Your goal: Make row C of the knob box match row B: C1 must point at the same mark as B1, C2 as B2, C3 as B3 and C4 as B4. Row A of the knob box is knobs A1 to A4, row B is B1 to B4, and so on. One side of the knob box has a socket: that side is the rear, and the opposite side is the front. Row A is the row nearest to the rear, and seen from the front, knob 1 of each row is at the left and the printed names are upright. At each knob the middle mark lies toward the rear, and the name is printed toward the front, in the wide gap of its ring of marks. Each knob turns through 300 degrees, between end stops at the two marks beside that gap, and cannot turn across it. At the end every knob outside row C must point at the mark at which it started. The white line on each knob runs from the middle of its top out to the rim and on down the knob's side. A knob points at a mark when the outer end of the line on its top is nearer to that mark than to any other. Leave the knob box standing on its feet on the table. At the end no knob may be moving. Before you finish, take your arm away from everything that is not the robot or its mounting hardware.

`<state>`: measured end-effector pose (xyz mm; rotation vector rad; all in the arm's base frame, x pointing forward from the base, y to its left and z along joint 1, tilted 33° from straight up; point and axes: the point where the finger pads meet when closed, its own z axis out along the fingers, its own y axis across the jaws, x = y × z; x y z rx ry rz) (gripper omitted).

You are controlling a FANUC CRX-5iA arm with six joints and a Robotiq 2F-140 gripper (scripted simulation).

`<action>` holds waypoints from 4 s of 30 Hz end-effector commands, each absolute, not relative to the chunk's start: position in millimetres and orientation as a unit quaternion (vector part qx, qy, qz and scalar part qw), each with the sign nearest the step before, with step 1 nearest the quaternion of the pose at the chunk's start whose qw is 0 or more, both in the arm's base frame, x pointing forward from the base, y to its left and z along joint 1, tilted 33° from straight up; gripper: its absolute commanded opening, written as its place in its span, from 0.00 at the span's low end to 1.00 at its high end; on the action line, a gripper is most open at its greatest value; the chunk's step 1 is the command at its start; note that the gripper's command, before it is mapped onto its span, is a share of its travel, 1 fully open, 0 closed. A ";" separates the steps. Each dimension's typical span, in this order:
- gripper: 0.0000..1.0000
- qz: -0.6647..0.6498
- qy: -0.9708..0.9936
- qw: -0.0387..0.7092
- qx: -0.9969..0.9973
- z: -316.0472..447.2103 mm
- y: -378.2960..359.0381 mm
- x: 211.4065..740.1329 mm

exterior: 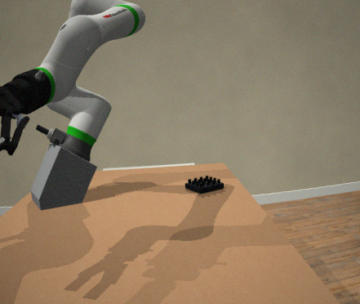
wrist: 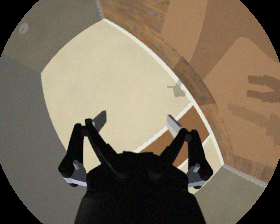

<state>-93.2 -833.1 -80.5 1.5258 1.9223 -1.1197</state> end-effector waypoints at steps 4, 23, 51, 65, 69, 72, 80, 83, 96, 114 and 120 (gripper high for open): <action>1.00 -0.407 0.758 0.229 0.456 -51.5 -833.5 -15.5; 1.00 -0.410 0.866 0.244 0.147 19.8 -780.9 197.6; 1.00 -0.399 0.814 0.238 -0.349 99.9 -579.8 439.3; 1.00 -0.383 0.674 0.220 -0.592 128.4 -435.1 508.8; 1.00 -0.377 0.615 0.212 -0.660 135.1 -387.9 520.5; 1.00 -0.372 0.567 0.205 -0.706 139.4 -353.2 525.9; 1.00 -0.358 0.443 0.187 -0.801 147.2 -275.4 528.4; 1.00 -0.351 0.386 0.178 -0.834 149.7 -244.0 525.5; 1.00 -0.319 0.134 0.138 -0.928 154.6 -131.2 492.7; 1.00 -0.276 -0.155 0.087 -0.945 152.9 -44.9 431.3; 1.00 -0.275 -0.161 0.085 -0.944 152.8 -43.5 429.8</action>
